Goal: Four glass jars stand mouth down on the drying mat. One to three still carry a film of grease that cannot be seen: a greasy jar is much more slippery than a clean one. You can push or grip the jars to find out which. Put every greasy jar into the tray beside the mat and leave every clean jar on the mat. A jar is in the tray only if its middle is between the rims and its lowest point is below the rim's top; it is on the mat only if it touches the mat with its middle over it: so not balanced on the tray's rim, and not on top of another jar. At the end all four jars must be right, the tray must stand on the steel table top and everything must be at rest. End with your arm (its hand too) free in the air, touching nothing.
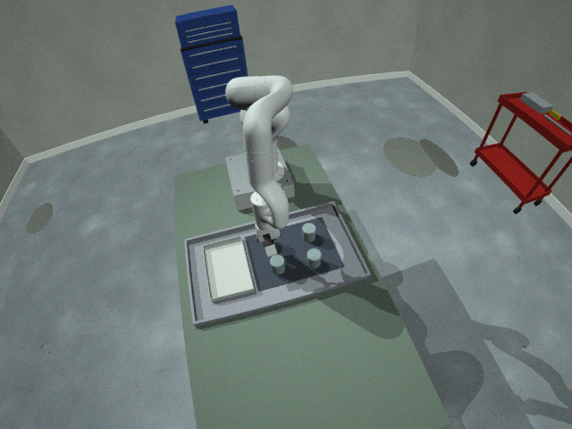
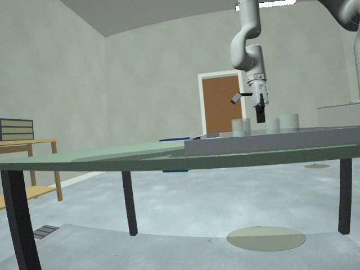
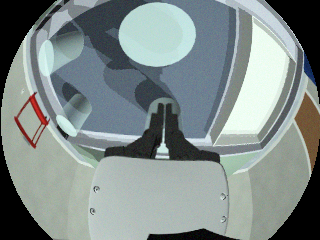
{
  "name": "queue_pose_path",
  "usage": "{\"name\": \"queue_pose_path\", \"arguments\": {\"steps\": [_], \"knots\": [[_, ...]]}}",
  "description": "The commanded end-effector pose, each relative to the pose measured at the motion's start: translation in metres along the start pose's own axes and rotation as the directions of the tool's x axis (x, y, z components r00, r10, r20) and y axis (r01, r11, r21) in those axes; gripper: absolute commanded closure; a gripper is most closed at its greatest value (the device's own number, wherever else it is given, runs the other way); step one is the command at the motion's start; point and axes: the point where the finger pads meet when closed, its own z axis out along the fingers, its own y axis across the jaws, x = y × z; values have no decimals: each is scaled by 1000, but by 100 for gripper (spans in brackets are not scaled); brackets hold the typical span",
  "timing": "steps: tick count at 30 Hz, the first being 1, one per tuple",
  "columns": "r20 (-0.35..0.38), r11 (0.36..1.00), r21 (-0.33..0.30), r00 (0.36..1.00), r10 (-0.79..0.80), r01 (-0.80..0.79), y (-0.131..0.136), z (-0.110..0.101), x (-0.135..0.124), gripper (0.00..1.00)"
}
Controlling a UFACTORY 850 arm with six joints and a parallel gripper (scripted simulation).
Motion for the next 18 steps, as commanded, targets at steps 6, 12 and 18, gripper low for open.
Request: {"name": "queue_pose_path", "arguments": {"steps": [6,12,18], "knots": [[-2,1000,0,1000,0,0,0,-1,0,100],[-2,1000,0,1000,0,0,0,-2,-1,100],[-2,1000,0,1000,0,0,0,-3,-2,100]]}}
